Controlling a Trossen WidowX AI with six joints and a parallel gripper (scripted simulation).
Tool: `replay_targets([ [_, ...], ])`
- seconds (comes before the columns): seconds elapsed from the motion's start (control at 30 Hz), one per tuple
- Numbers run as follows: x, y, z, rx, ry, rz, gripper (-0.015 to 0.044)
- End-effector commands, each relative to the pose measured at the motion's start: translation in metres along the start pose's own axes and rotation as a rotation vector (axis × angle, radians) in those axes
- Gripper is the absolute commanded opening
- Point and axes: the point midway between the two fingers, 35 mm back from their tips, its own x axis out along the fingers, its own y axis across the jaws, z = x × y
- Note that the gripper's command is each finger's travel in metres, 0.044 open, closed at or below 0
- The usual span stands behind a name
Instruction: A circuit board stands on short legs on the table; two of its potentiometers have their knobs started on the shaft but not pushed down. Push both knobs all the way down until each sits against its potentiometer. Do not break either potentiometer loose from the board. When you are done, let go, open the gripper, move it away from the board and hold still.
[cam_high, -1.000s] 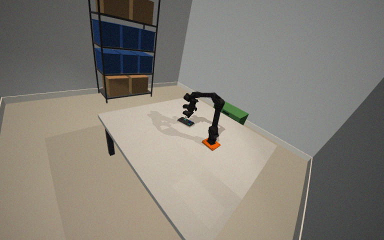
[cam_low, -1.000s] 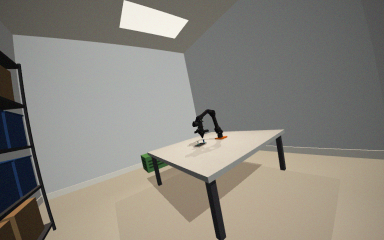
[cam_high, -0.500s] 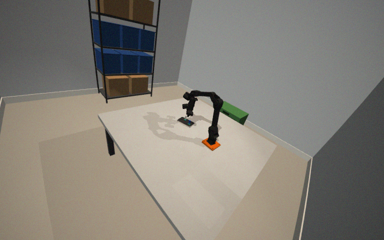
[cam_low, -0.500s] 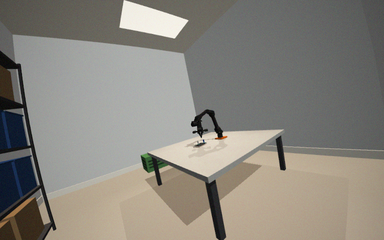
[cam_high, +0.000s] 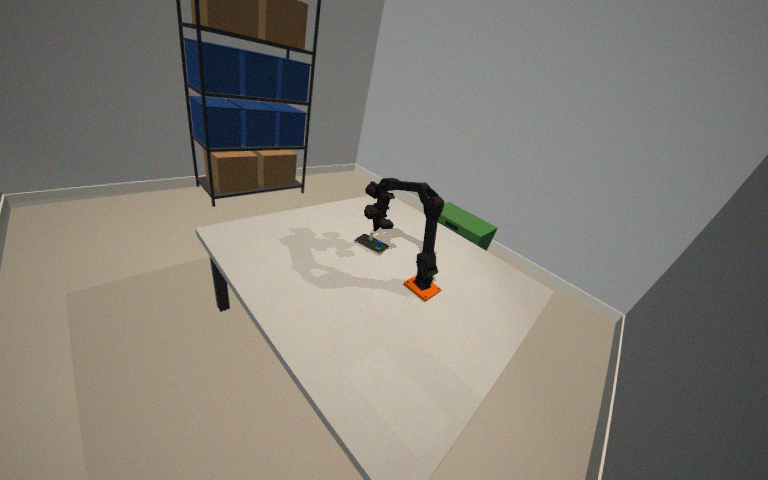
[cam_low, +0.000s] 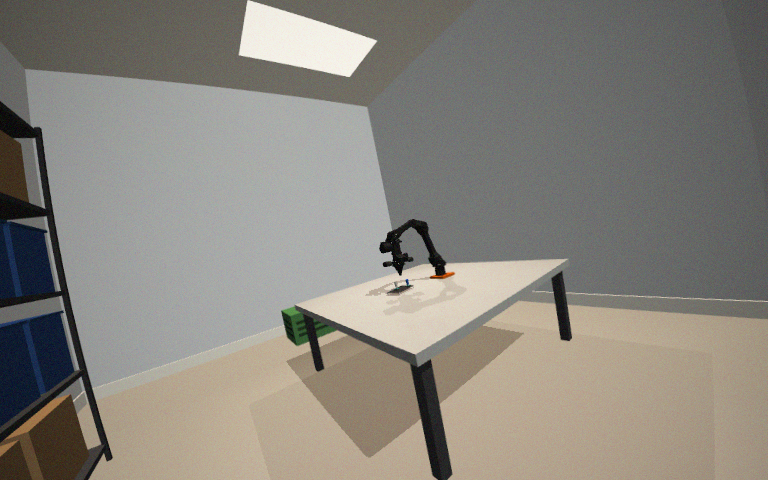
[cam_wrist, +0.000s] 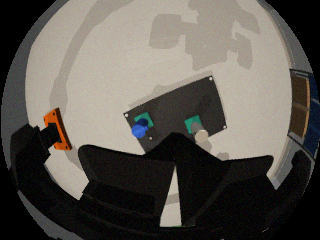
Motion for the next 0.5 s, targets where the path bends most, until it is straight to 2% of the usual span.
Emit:
replay_targets([
  [0.0, 0.000, -0.005, -0.001, -0.138, 0.006, 0.005, 0.0000],
  [0.47, -0.005, -0.017, -0.004, -0.623, 0.009, 0.016, 0.0000],
])
